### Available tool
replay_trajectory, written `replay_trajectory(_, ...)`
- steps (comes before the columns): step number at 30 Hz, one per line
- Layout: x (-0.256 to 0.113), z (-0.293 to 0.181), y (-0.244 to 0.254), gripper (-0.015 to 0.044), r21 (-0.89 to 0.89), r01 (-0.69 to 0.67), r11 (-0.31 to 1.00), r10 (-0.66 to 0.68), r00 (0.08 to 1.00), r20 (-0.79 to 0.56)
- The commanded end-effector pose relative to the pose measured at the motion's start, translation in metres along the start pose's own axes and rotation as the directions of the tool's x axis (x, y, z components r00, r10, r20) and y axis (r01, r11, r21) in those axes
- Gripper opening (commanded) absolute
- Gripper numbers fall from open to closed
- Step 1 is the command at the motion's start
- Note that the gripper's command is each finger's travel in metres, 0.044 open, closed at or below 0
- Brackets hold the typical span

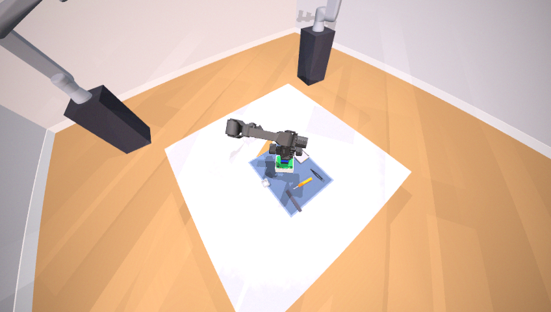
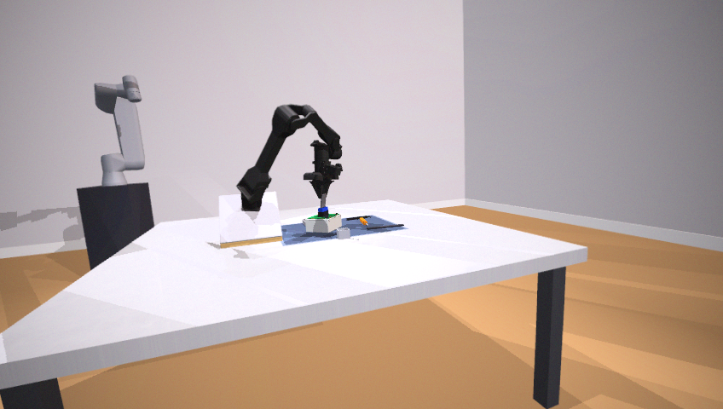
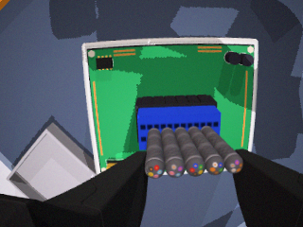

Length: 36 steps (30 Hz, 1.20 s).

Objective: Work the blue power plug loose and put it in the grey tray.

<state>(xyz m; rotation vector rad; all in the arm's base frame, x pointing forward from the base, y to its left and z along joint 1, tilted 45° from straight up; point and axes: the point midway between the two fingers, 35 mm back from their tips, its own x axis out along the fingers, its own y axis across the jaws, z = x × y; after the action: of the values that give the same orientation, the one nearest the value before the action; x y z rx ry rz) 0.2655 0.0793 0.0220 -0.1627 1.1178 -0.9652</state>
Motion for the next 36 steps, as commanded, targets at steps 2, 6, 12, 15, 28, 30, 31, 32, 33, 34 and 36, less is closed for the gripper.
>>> replay_trajectory(2, -0.023, -0.001, -0.002, 0.0, -0.012, -0.056, 0.998, 0.057, 0.998, 0.008)
replay_trajectory(6, -0.017, -0.001, -0.002, 0.0, -0.012, -0.056, 0.998, 0.056, 0.998, 0.008)
replay_trajectory(12, 0.002, -0.001, -0.001, 0.0, -0.012, -0.056, 0.998, 0.056, 0.998, 0.009)
replay_trajectory(15, 0.007, -0.001, -0.001, 0.0026, -0.012, -0.056, 0.998, 0.056, 0.998, 0.009)
replay_trajectory(28, 0.007, -0.001, -0.001, 0.0249, -0.012, -0.056, 0.998, 0.056, 0.998, 0.009)
replay_trajectory(30, 0.008, -0.001, -0.001, 0.0249, -0.012, -0.056, 0.998, 0.056, 0.998, 0.009)
replay_trajectory(31, 0.01, -0.001, -0.001, 0.0249, -0.012, -0.056, 0.998, 0.056, 0.998, 0.009)
replay_trajectory(32, 0.012, -0.001, 0.0, 0.0249, -0.012, -0.056, 0.998, 0.056, 0.998, 0.009)
replay_trajectory(33, 0.013, -0.001, 0.0, 0.0249, -0.012, -0.056, 0.998, 0.056, 0.998, 0.009)
replay_trajectory(34, 0.015, -0.001, 0.0, 0.0249, -0.011, -0.056, 0.998, 0.056, 0.998, 0.009)
replay_trajectory(36, 0.018, -0.001, 0.0, 0.0249, -0.011, -0.056, 0.998, 0.056, 0.998, 0.009)
